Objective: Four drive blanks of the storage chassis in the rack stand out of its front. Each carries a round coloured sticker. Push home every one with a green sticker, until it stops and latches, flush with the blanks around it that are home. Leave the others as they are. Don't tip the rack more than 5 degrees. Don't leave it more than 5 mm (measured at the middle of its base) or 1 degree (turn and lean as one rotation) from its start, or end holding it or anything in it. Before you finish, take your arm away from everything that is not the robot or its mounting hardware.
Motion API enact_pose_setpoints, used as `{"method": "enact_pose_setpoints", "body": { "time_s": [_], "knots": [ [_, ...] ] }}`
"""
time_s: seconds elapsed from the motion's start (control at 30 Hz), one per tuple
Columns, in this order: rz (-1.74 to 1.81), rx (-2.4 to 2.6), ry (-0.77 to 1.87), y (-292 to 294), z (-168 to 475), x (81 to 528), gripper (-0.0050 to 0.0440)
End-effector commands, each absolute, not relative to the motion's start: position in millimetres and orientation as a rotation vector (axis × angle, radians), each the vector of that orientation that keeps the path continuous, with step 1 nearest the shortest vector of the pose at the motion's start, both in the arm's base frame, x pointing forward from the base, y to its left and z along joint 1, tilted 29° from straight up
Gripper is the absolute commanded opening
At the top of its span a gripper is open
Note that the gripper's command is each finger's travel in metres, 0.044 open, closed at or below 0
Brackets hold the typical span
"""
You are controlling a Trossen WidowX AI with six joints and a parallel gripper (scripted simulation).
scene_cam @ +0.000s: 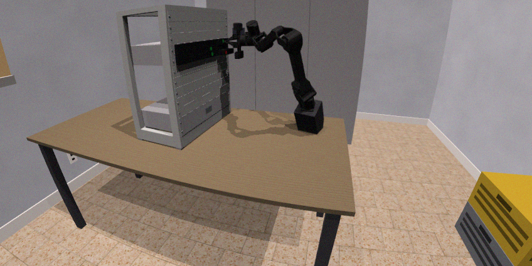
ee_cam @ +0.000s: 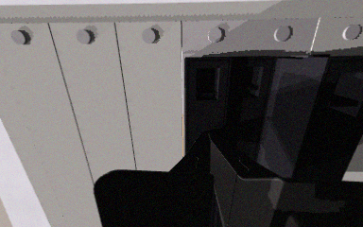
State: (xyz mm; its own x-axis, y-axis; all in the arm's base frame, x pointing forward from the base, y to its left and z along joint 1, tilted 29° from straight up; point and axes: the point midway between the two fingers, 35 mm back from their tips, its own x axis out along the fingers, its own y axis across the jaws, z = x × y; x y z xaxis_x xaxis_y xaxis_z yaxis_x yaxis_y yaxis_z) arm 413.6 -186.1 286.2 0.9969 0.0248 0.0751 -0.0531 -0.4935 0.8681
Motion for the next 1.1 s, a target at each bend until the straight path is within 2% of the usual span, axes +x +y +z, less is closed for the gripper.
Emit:
{"method": "enact_pose_setpoints", "body": {
  "time_s": [0.0, 1.07],
  "knots": [
    [0.118, 2.059, -0.057, -188.7, 302.7, 415.0, 0.0000],
    [0.118, 2.059, -0.057, -189.1, 304.6, 417.9, 0.0000]
  ]
}}
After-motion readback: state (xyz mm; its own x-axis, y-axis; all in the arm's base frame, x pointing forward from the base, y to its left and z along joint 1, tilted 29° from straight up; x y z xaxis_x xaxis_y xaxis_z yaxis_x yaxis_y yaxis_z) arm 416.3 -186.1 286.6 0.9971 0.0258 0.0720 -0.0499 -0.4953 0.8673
